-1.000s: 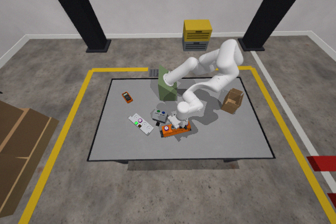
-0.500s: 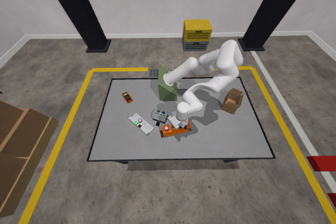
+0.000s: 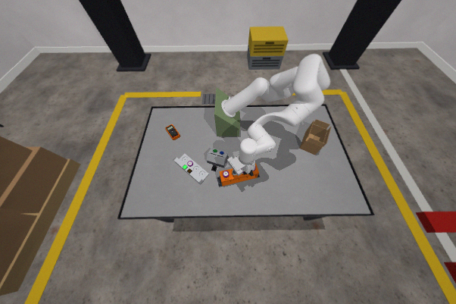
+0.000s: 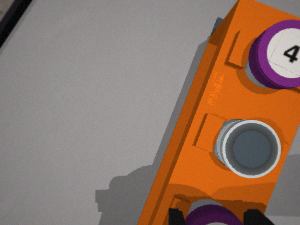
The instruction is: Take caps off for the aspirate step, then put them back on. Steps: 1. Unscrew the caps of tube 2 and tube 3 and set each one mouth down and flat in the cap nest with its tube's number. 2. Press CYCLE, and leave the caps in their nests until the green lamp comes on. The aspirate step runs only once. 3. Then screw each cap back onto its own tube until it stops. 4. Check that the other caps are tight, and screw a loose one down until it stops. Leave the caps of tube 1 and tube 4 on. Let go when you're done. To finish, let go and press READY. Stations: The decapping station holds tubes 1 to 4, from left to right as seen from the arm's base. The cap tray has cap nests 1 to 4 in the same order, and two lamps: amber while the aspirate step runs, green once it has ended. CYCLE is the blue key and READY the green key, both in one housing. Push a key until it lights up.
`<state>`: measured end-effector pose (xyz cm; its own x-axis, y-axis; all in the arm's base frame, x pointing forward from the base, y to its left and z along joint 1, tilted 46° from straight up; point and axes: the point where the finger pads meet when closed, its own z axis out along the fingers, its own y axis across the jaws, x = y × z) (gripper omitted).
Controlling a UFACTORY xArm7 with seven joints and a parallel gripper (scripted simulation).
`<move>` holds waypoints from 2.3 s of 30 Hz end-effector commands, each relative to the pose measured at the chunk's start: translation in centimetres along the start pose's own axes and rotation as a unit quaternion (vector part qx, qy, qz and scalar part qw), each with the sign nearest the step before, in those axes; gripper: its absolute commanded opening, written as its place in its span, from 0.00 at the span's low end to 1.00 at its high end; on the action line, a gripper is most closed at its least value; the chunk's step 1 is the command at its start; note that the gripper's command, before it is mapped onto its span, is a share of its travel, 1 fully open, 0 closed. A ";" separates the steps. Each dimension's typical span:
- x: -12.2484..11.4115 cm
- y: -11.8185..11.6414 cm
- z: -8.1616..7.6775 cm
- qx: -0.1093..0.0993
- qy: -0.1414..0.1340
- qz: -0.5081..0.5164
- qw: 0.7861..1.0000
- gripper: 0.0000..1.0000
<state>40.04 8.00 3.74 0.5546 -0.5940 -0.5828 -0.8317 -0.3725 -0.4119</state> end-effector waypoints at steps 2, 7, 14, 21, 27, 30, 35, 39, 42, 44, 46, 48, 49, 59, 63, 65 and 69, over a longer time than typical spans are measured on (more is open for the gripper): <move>0.1 -0.1 -0.2 0.001 0.002 0.053 0.999 0.00; 0.1 -0.1 -0.1 0.002 0.002 0.136 0.991 0.00; 0.1 -0.1 -0.1 0.002 0.002 0.250 0.968 0.00; 0.1 -0.1 -0.1 0.002 0.001 0.330 0.944 0.00; 0.1 -0.1 -0.1 0.002 0.001 0.370 0.929 0.00; 0.1 -0.1 -0.1 0.002 0.001 0.370 0.929 0.46; 0.1 -0.1 -0.1 0.002 0.001 0.370 0.929 0.46; 0.1 -0.1 -0.1 0.002 0.001 0.370 0.929 0.46; 0.1 -0.1 -0.1 0.002 0.001 0.370 0.929 0.46; 0.1 -0.1 -0.2 0.002 0.001 0.332 0.943 0.46; 0.1 -0.1 -0.2 0.002 0.001 0.294 0.956 0.46; 0.1 -0.1 -0.2 0.002 0.002 0.256 0.967 0.46; 0.1 -0.1 -0.2 0.002 0.002 0.237 0.972 0.46; 0.1 -0.1 -0.2 0.001 0.002 0.079 0.997 0.46; 0.1 -0.1 -0.2 0.001 0.002 -0.001 1.000 0.46; 0.1 -0.1 -0.2 0.001 0.002 -0.014 1.000 0.46; 0.1 -0.1 -0.2 0.001 0.002 -0.014 1.000 0.46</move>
<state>40.04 8.04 3.74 0.5511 -0.5975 -0.5824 -0.8342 -0.3784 -0.4011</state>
